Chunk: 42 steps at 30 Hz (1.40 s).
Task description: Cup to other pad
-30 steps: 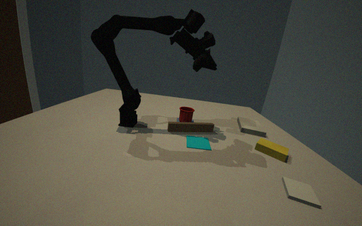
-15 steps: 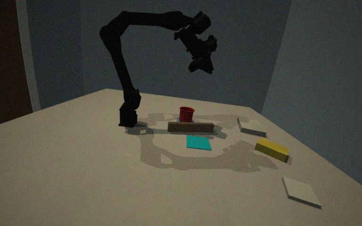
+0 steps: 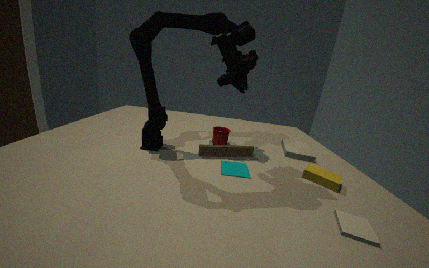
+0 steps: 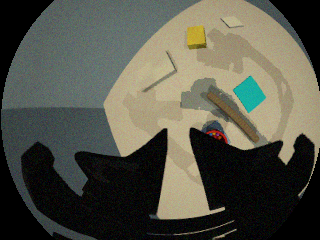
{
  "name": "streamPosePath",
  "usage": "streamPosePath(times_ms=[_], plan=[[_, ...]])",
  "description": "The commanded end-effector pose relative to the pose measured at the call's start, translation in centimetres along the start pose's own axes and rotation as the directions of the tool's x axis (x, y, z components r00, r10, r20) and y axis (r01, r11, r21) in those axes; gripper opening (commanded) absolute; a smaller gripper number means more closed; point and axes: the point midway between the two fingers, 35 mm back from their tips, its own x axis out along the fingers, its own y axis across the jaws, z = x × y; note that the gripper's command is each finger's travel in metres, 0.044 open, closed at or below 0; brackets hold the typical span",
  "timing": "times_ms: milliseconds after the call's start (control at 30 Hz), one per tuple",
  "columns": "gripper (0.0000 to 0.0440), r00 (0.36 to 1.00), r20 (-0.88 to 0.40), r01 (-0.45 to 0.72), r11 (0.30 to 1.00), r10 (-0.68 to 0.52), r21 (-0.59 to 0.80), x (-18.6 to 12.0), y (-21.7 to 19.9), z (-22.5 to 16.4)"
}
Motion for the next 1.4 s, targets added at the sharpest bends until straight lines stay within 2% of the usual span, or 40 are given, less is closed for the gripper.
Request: streamPosePath(times_ms=[0, 500, 1000, 1367], plan=[[0.0114, 0.999, -0.027, 0.034, 0.999, -0.033, 0.022, 0.3, -0.2, -0.4], [0.0131, 0.956, -0.159, 0.259, 0.964, -0.246, 0.067, 2.4, -3.1, -2.5], [0.0142, 0.859, -0.260, 0.469, 0.881, -0.440, 0.058, 4.2, -6.4, -4.3], [0.0161, 0.797, -0.290, 0.565, 0.823, -0.529, 0.052, 6.1, -8.5, -5.5]])
